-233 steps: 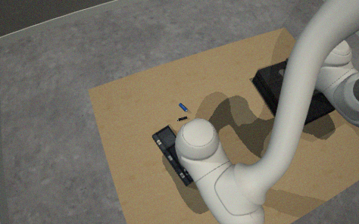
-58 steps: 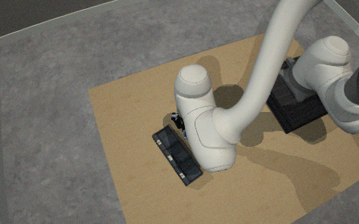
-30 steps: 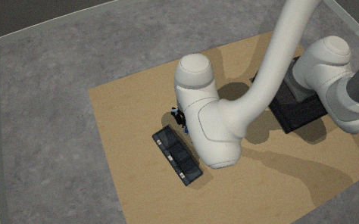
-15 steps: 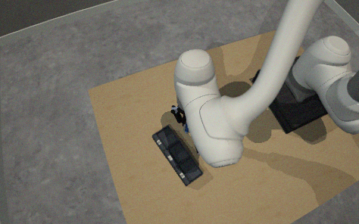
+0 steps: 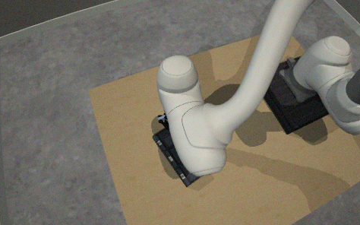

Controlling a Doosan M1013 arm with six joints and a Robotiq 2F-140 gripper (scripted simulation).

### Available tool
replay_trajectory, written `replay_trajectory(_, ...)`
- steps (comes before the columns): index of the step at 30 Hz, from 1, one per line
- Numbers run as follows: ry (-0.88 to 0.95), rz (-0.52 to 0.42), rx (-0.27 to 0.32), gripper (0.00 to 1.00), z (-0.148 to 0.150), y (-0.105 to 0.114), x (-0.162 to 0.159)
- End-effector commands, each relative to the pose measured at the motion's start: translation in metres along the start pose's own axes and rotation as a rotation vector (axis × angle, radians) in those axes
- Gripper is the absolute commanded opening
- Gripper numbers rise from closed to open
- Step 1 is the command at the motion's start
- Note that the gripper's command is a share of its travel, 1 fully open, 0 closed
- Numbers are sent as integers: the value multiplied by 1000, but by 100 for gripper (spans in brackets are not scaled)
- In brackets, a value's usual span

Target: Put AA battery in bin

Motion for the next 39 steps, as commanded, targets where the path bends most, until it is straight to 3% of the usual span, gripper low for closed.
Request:
replay_trajectory(1, 157, 9, 3, 5, 22, 0, 4)
replay_trajectory(8, 425, 12, 3, 5, 38, 0, 8)
replay_trajectory(23, 425, 12, 3, 5, 37, 0, 7)
replay_trajectory(39, 425, 12, 3, 5, 37, -28, 8)
Point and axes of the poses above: the point where the finger pads meet when closed, its own y axis back along the fingers, its own z axis across the jaws, x = y × z, the point moved 1 cm from there along y, back along the fingers, and after that the axes turned 4 degrees about -y, right-handed, at the moved point
